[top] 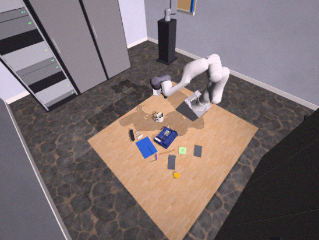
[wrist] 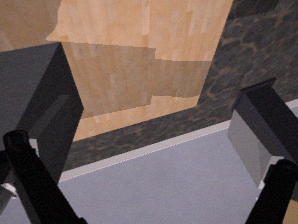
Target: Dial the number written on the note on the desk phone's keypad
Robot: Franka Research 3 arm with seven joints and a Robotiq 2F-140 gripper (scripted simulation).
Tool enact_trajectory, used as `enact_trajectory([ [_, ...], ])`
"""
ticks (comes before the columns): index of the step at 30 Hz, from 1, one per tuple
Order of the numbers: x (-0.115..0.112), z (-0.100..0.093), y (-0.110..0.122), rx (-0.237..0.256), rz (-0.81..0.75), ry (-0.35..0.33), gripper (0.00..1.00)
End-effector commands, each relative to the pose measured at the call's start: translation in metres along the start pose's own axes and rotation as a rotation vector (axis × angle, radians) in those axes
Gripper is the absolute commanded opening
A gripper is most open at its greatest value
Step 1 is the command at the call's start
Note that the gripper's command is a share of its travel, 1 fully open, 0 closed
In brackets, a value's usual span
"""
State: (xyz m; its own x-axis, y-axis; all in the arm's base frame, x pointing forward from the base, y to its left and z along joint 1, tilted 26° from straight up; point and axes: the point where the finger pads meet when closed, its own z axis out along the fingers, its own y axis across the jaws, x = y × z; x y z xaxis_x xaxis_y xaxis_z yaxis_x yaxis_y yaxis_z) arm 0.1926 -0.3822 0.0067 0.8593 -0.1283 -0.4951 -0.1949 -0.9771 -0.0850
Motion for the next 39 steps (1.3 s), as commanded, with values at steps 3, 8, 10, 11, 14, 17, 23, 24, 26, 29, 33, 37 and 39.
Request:
enact_trajectory([
  [3, 0.0, 0.0, 0.0, 0.0, 0.0, 0.0, 1.0],
  [8, 0.0, 0.0, 0.0, 0.0, 0.0, 0.0, 1.0],
  [10, 0.0, 0.0, 0.0, 0.0, 0.0, 0.0, 1.0],
  [11, 0.0, 0.0, 0.0, 0.0, 0.0, 0.0, 1.0],
  [14, 0.0, 0.0, 0.0, 0.0, 0.0, 0.0, 1.0],
  [17, 0.0, 0.0, 0.0, 0.0, 0.0, 0.0, 1.0],
  [23, 0.039, -0.032, -0.076, 0.061, -0.039, 0.13, 0.0],
  [24, 0.042, -0.035, -0.092, 0.09, -0.057, 0.18, 0.0],
  [26, 0.055, -0.048, -0.122, 0.09, -0.057, 0.18, 0.0],
  [29, 0.068, -0.064, -0.17, 0.122, -0.077, 0.231, 0.0],
  [33, 0.077, -0.078, -0.22, 0.157, -0.097, 0.281, 0.0],
  [37, 0.088, -0.096, -0.291, 0.193, -0.116, 0.326, 0.0],
  [39, 0.086, -0.1, -0.325, 0.228, -0.132, 0.366, 0.0],
])
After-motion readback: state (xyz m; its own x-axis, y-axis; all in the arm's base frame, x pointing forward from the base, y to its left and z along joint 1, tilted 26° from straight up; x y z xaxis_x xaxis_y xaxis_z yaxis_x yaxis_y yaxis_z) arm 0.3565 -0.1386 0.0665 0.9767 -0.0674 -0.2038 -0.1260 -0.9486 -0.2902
